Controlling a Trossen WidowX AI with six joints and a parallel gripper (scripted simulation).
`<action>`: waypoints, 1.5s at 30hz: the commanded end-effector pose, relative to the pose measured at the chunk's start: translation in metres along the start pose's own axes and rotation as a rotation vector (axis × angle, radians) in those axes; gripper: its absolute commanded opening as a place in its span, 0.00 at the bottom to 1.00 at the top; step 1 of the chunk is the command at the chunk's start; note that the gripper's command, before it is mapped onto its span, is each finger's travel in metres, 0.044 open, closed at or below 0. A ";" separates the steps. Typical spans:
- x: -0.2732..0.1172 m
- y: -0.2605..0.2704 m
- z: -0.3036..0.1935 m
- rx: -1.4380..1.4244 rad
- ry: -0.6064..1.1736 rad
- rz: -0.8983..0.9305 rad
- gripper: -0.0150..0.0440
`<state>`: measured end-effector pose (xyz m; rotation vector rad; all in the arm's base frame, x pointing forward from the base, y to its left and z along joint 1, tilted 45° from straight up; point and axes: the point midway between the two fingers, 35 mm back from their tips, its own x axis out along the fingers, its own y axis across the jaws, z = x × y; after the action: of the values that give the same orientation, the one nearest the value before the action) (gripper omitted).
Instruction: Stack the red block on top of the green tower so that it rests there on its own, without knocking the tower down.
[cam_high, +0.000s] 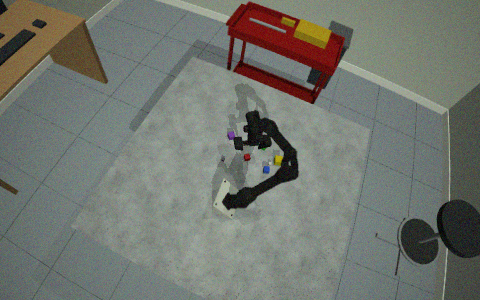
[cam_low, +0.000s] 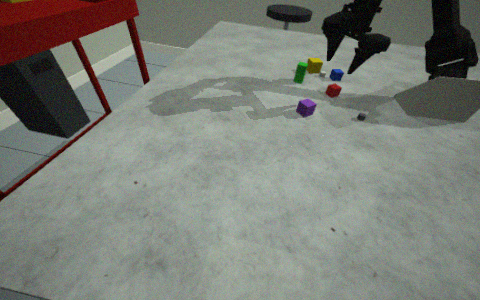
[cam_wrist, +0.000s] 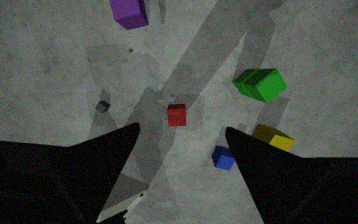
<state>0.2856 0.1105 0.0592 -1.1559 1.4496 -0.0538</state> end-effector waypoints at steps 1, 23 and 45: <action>-0.001 0.010 -0.012 -0.111 0.041 -0.002 1.00; 0.043 0.009 -0.013 -0.110 0.041 -0.004 1.00; 0.077 0.008 -0.014 -0.110 0.042 -0.005 1.00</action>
<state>0.2863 0.0618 0.0062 -1.2475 1.4984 0.0021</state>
